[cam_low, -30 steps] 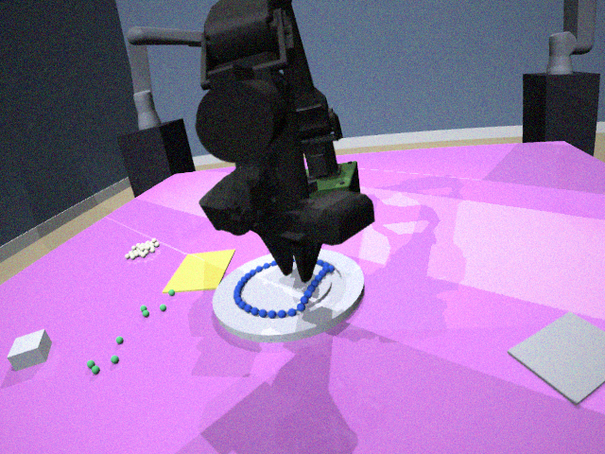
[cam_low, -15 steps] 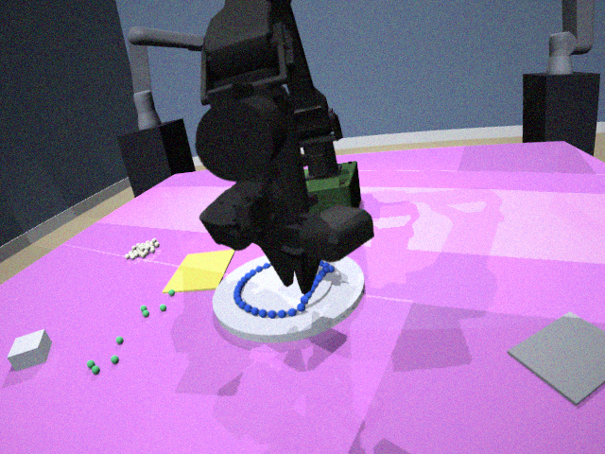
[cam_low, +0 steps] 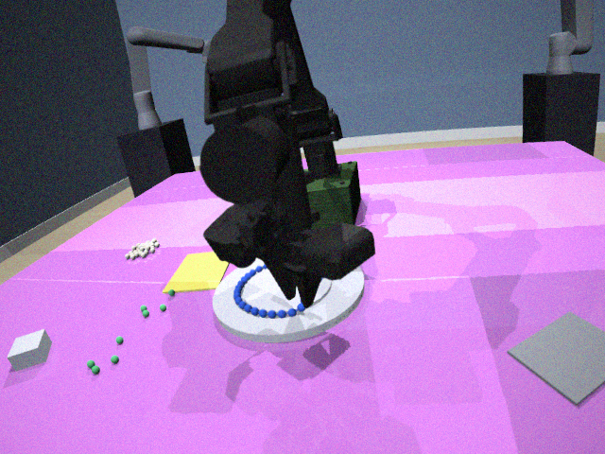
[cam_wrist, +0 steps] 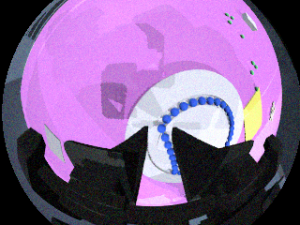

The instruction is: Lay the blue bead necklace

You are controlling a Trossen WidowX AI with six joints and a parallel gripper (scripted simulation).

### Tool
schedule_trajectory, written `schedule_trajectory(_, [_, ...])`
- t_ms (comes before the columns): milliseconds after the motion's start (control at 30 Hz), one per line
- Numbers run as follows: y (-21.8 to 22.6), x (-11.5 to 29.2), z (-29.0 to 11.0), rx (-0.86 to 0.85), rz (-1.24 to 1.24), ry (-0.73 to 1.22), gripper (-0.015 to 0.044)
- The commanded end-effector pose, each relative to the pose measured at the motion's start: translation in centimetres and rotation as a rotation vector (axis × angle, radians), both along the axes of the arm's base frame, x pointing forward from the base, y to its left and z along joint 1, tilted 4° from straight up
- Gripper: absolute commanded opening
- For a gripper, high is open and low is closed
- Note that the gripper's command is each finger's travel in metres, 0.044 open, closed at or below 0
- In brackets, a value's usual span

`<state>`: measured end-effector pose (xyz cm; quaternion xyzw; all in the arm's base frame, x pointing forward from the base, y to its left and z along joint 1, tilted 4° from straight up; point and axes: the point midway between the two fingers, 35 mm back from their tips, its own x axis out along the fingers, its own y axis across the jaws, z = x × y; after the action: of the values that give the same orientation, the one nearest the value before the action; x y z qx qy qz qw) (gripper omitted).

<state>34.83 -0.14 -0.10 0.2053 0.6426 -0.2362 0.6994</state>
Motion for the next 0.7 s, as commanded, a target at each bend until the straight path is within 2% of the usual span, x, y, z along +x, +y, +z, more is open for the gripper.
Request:
schedule_trajectory(0, [-0.13, -0.31, -1.09, -0.003, -0.004, 0.015, 0.0120])
schedule_trajectory(300, [-0.14, -0.32, -1.20, -0.003, -0.004, 0.015, 0.0120])
schedule_trajectory(467, [-0.07, -0.21, -0.94, 0.000, -0.002, 0.010, 0.0000])
schedule_trajectory(667, [-0.07, -0.21, -0.94, 0.000, -0.002, 0.010, 0.0000])
